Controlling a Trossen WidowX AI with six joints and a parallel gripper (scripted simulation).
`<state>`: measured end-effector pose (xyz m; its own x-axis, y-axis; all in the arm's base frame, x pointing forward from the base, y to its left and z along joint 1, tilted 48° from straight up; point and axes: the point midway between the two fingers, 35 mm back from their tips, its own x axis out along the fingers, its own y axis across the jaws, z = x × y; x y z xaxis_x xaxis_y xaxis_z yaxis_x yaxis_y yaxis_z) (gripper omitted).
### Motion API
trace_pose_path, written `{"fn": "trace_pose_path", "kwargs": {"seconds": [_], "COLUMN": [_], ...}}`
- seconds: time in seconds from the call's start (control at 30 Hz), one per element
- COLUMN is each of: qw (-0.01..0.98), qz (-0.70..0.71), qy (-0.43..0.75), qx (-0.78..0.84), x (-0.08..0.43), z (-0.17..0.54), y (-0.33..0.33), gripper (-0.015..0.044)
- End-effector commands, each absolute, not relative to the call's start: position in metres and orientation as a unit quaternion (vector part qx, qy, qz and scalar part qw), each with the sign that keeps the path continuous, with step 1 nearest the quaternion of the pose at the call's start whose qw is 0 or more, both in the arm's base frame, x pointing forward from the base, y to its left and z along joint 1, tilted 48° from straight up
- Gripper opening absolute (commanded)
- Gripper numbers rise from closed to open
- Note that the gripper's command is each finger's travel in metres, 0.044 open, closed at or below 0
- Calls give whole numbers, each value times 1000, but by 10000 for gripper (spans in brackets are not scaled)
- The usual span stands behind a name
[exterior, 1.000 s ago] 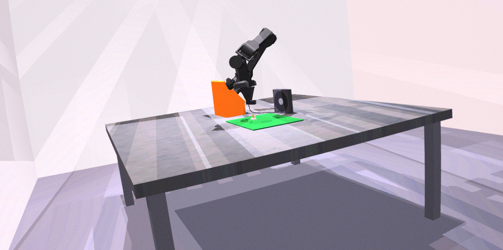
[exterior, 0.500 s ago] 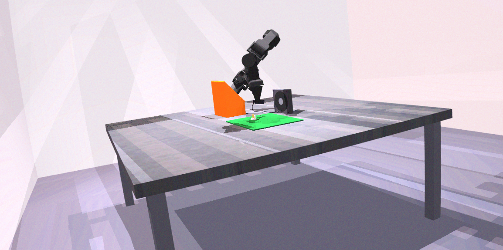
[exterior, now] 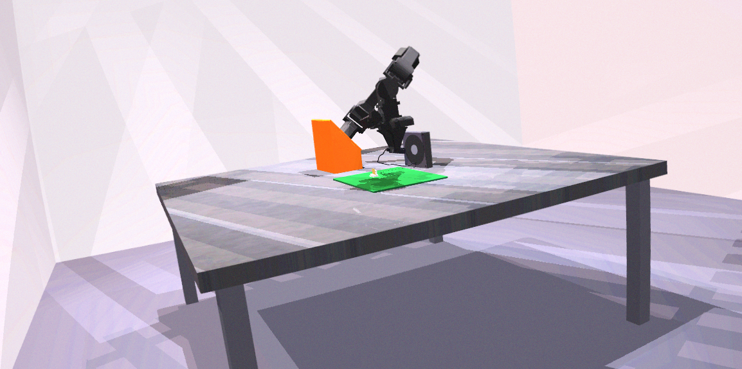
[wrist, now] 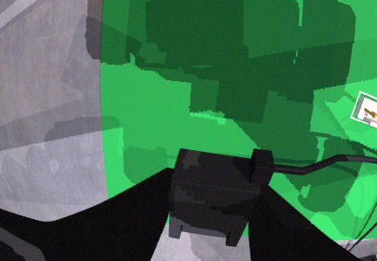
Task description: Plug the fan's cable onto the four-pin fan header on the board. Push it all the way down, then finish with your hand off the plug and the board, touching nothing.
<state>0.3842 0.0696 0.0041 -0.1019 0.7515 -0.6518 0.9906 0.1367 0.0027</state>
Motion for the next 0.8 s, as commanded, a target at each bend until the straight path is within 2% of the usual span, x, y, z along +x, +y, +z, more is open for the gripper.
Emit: {"fn": "trace_pose_path", "kwargs": {"seconds": [0.0,0.53,0.77], "qw": [290,384,397], "qz": [-202,-89,-101], "qy": [719,754,755], "qx": [598,526,512], "x": [391,411,409], "z": [9,36,33], "y": [78,117,121], "gripper": [0,0,0]}}
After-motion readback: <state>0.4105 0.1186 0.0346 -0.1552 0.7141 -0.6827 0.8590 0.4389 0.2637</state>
